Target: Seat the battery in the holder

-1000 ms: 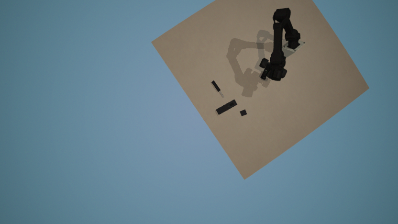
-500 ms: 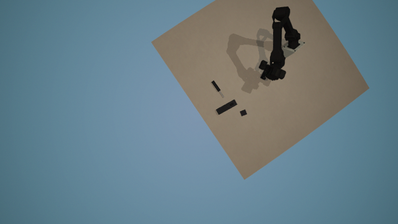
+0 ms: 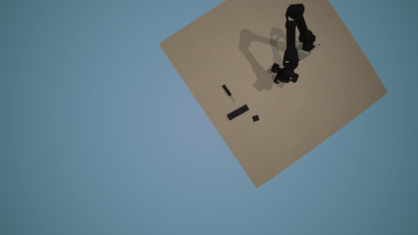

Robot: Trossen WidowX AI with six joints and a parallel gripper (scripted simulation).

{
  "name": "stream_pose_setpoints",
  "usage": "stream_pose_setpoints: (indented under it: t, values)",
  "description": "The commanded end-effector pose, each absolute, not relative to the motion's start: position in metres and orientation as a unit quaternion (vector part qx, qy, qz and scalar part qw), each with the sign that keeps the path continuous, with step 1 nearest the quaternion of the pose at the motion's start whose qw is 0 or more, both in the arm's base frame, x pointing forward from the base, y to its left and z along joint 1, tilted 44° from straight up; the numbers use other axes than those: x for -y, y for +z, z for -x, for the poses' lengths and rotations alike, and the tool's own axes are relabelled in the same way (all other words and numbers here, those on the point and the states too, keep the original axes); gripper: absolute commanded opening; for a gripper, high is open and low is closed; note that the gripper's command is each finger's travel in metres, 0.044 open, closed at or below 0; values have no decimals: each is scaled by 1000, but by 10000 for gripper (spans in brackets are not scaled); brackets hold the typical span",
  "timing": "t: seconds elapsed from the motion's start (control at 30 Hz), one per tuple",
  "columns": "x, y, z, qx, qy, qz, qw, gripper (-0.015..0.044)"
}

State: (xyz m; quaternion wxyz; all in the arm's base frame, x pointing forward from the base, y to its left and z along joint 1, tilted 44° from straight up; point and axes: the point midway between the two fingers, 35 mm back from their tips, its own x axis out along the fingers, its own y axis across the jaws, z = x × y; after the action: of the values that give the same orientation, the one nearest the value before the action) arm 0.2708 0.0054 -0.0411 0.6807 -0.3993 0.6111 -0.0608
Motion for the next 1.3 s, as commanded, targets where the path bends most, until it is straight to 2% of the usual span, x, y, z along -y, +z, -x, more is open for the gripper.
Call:
stream_pose_setpoints:
  t: [0.0,1.27]
  values:
    - [-5,-40,-271,-603,-55,398,689,82]
    - [10,-50,-263,-532,-1,402,746,82]
